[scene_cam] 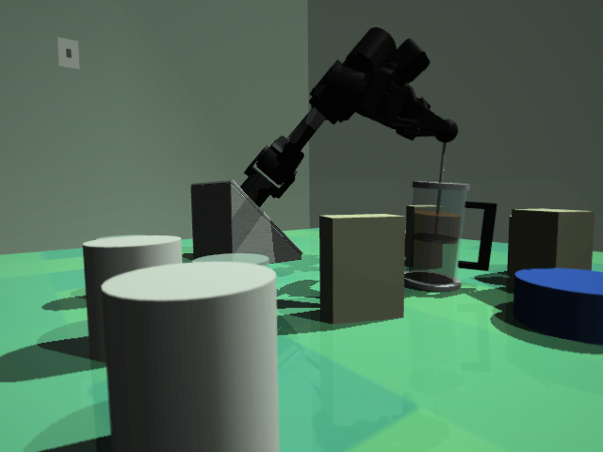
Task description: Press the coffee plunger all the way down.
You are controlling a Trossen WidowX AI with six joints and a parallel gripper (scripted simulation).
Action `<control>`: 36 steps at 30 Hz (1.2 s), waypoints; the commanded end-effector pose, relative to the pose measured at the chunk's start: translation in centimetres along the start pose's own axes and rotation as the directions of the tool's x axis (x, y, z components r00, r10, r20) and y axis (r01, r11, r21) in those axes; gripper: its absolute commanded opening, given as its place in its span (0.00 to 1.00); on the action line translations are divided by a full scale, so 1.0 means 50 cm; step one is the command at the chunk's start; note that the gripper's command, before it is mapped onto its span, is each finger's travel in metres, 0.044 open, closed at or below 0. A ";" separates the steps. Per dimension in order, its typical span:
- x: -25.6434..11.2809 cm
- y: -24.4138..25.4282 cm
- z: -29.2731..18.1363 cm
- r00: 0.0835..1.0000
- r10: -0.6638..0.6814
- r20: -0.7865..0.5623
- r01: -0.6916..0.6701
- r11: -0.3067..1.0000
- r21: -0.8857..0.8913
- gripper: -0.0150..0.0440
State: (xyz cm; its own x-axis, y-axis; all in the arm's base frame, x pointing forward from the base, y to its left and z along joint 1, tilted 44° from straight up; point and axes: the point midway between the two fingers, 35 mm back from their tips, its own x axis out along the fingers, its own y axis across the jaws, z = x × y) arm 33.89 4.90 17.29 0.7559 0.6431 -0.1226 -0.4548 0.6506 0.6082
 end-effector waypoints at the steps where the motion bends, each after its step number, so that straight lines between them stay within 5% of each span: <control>1: 0.015 -0.001 -0.048 0.999 0.007 -0.043 -0.006 0.999 0.042 0.47; 36: 0.053 -0.002 -0.063 0.999 0.012 -0.036 -0.011 0.999 0.044 0.47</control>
State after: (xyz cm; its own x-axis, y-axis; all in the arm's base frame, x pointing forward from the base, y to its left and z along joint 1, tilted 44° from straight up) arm 34.52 7.45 14.82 0.7466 0.6516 -0.1344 -0.4438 0.6383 0.6290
